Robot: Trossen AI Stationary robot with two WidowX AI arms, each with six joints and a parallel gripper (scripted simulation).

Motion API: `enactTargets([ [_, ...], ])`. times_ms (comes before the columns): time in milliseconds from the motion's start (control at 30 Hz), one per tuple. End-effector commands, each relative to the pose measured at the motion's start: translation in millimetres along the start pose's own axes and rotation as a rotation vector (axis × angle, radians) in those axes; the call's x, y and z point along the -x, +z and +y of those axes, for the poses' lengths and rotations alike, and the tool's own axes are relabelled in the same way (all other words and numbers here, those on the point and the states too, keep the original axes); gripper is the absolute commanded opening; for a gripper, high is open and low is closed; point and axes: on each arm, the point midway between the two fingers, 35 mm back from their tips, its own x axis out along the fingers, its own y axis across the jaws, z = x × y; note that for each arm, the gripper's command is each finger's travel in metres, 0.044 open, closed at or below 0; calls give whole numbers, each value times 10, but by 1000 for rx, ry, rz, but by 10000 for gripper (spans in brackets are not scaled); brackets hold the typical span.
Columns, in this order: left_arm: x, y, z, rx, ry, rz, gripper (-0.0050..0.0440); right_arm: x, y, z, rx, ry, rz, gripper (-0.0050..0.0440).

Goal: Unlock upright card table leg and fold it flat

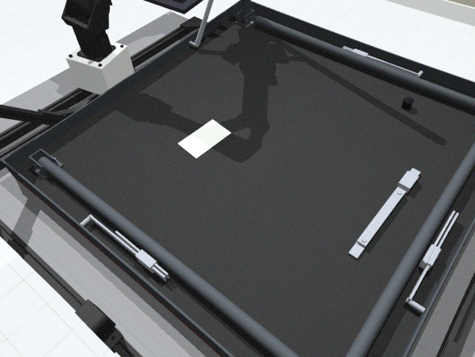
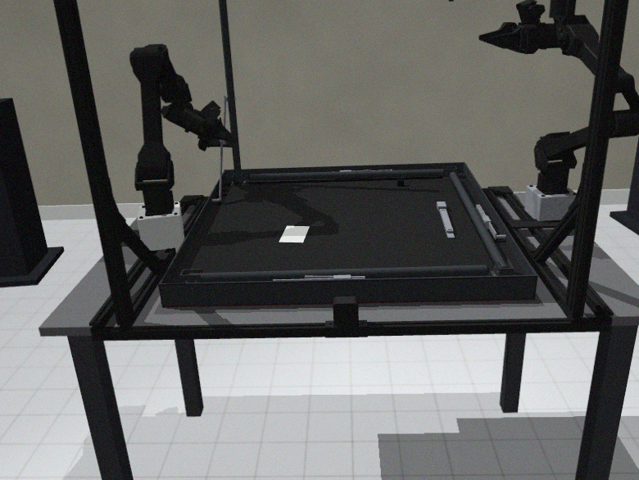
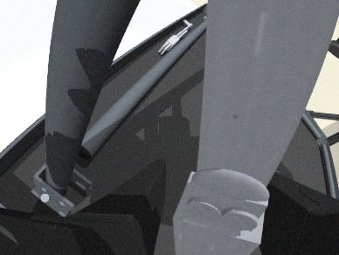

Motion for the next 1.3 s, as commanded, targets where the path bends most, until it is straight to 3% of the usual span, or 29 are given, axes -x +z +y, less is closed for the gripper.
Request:
enactTargets([
  [0,-9,-7,-1,4,-3,-1,143,0,2,7,1,5,0,400],
  [467,-9,-7,-1,4,-3,-1,63,0,2,7,1,5,0,400],
  [567,-25,-44,-1,4,-3,-1,0,0,2,7,1,5,0,400],
  [1067,-166,-376,-3,4,-3,-1,0,0,2,7,1,5,0,400],
  [1267,-174,-393,-3,4,-3,-1,0,0,2,7,1,5,0,400],
])
